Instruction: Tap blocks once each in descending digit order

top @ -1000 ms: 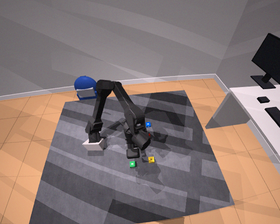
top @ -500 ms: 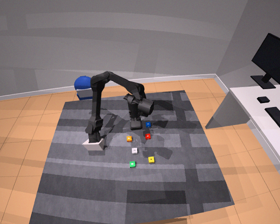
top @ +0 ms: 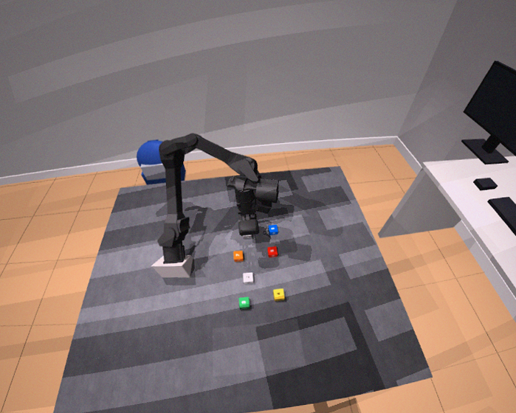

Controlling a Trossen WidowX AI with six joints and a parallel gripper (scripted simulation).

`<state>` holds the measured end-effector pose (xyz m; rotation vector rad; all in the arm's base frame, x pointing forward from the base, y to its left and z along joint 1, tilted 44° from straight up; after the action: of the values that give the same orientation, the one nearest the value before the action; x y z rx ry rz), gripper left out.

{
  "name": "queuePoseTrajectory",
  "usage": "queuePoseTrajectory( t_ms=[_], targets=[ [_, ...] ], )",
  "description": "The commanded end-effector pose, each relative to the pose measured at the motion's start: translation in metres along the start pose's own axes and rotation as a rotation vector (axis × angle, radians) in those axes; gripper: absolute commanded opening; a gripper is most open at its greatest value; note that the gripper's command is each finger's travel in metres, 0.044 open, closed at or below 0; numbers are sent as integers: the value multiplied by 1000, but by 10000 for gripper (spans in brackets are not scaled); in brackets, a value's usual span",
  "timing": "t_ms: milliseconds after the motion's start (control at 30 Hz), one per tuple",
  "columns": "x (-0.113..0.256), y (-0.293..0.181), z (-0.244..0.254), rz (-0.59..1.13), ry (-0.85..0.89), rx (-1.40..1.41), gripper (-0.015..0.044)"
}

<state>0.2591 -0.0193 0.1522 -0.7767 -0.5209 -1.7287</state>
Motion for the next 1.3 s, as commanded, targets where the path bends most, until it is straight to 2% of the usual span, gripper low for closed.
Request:
queuePoseTrajectory(
  t_ms=[0, 967, 1100, 1267],
  targets=[
    [-33, -6, 1, 10, 12, -9, 20],
    [-63, -7, 2, 10, 14, -8, 20],
    [-35, -6, 1, 9, 11, -8, 20],
    [-30, -6, 1, 9, 11, -9, 20]
  ],
)
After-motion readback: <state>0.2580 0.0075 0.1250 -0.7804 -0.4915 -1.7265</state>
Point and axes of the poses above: the point midway between the two fingers, 35 mm back from their tips, its own x axis back along the fingers, its own z axis across the jaws, y = z × x, the point moved 3 cm from there along x, back along the fingers, and after that the axes turned 11 degrees about -x, right-handed, at the moved point
